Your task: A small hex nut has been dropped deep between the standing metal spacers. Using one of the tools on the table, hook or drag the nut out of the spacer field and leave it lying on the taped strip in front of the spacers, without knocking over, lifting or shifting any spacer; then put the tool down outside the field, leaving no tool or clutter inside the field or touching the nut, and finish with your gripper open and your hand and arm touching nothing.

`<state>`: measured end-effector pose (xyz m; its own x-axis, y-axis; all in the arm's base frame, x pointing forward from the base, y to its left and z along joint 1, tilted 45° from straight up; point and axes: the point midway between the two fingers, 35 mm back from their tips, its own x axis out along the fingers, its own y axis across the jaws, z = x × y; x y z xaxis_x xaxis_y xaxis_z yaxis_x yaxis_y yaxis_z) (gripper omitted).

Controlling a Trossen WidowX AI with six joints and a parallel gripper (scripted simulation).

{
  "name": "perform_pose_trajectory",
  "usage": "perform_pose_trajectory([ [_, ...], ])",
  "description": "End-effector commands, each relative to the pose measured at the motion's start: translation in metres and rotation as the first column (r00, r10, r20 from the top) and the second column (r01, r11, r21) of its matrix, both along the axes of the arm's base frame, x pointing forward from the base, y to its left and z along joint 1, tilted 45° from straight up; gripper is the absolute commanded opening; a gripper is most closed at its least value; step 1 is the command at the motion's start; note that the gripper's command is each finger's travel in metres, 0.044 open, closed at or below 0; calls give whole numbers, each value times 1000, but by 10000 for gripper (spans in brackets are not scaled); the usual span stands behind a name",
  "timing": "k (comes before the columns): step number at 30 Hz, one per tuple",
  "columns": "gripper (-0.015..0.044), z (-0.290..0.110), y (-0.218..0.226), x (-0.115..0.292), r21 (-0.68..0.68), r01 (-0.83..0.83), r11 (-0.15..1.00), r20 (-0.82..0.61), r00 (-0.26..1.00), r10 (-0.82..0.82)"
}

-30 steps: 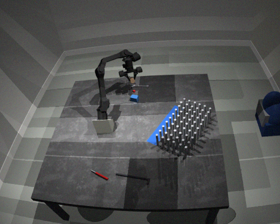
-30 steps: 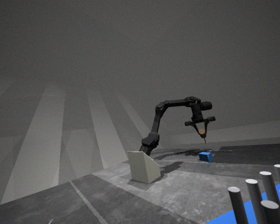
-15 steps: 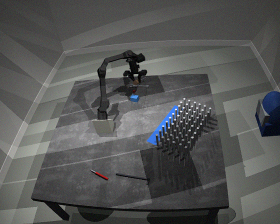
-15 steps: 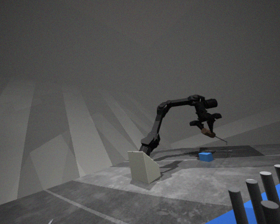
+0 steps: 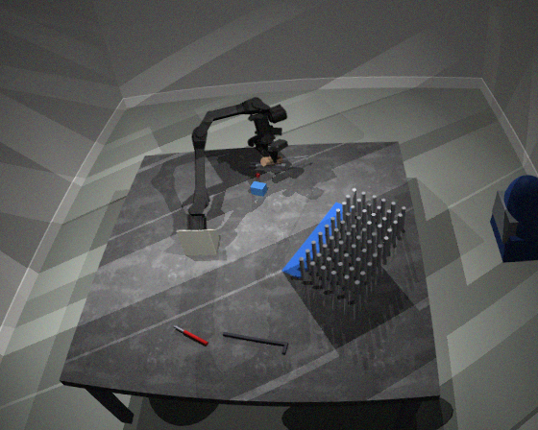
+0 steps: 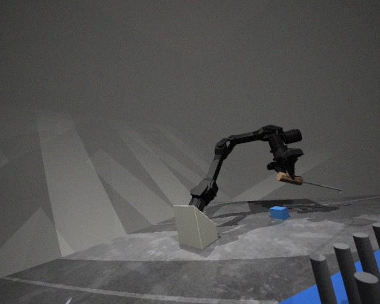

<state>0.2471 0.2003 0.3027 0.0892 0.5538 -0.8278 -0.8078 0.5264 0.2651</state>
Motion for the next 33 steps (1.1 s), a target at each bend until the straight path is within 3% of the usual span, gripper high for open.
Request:
perform_pose_trajectory([
  [1, 0, -6, -11, 11, -17, 131, 991, -66, 989, -132],
  [16, 0, -28, -48, 45, -112, 548, 829, -274, 785, -556],
  [33, 0, -53, -97, 75, -288, 850, 442, -410, 308, -859],
])
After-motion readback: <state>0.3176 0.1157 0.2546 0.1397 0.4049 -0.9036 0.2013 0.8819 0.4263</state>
